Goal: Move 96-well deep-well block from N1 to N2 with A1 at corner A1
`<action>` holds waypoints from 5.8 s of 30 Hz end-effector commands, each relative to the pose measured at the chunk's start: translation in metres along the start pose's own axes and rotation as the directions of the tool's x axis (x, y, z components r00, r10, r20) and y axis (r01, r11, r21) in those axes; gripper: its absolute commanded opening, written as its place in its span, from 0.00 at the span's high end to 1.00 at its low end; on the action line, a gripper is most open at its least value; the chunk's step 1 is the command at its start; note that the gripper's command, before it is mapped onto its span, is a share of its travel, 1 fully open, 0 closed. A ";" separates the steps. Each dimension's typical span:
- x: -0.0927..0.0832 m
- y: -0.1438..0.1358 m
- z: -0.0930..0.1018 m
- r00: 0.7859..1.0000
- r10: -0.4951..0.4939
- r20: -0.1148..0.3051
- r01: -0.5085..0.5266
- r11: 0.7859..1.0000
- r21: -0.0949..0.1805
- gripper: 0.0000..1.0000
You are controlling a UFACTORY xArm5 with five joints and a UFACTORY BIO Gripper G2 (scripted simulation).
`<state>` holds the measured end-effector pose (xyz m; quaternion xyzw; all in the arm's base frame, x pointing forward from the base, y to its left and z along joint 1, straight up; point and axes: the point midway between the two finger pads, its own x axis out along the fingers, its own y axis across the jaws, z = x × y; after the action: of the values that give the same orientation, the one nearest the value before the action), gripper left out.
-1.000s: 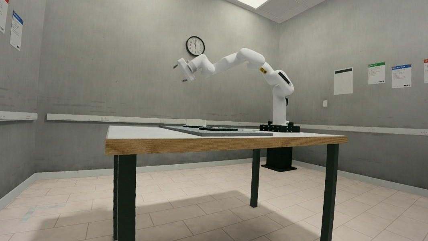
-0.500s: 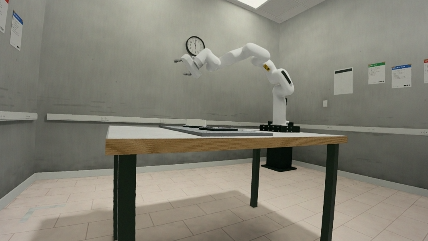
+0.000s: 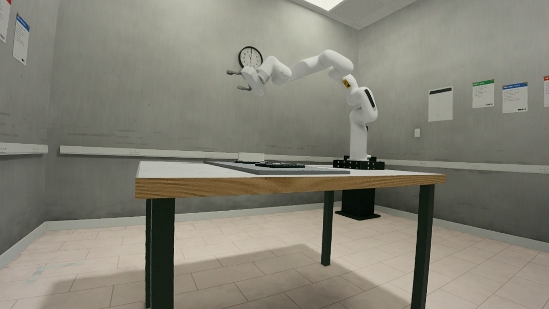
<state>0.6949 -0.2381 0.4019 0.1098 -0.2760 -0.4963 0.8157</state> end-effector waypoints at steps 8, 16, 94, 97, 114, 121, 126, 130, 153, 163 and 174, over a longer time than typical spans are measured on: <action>-0.032 0.018 0.017 0.980 0.179 -0.082 -0.184 0.981 -0.056 0.63; -0.062 0.025 0.026 0.932 0.322 -0.168 -0.339 0.937 -0.084 0.63; -0.300 -0.066 0.002 0.367 0.744 -0.558 -0.867 0.492 0.085 0.63; -0.309 -0.076 -0.007 0.367 0.744 -0.558 -0.867 0.492 0.085 0.63; -0.307 -0.082 -0.017 0.424 0.709 -0.563 -0.840 0.540 0.048 0.63; -0.293 -0.095 -0.046 0.607 0.565 -0.559 -0.719 0.690 -0.084 0.63; -0.287 -0.100 -0.059 0.630 0.543 -0.556 -0.700 0.707 -0.102 0.63; -0.279 -0.108 -0.075 0.630 0.543 -0.556 -0.700 0.707 -0.102 0.63; -0.236 -0.148 -0.163 0.630 0.543 -0.556 -0.700 0.707 -0.102 0.63; -0.220 -0.163 -0.196 0.630 0.543 -0.555 -0.700 0.707 -0.102 0.63; -0.212 -0.171 -0.214 0.630 0.543 -0.555 -0.700 0.707 -0.102 0.63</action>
<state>0.6089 -0.1548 0.0758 0.0000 0.0007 -0.1718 0.9851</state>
